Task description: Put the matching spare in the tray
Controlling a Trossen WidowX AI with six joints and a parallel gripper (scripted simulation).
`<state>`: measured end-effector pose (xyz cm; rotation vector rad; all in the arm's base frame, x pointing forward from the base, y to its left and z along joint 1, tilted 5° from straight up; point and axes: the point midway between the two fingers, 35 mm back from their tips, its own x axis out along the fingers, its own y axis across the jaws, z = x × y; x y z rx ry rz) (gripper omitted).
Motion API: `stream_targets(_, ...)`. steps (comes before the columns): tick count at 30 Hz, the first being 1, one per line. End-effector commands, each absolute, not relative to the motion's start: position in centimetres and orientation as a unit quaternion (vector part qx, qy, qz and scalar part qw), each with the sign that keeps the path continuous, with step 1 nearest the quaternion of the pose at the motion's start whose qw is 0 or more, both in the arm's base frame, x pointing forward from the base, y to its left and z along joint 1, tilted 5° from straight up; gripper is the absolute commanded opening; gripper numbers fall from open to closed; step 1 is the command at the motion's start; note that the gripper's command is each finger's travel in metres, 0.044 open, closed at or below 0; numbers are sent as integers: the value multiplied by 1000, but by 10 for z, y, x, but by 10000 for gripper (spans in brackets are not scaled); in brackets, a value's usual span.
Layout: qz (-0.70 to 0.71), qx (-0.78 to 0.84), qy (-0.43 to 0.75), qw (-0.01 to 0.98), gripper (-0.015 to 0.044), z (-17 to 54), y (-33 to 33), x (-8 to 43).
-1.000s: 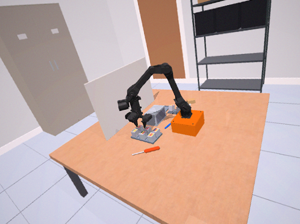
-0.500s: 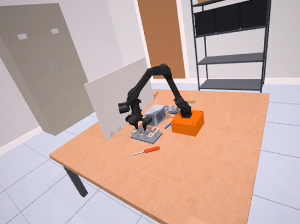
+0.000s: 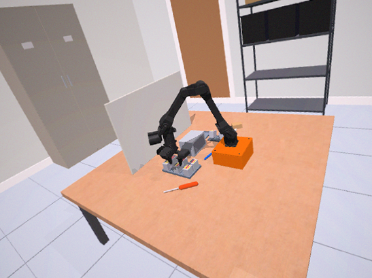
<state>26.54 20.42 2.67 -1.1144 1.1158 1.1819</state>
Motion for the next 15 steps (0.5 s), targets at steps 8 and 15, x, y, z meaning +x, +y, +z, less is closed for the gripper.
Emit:
stream_targets(8,497,-471,478,550,300,6,203,265)
stream_targets(15,497,-471,478,550,300,-6,203,264)
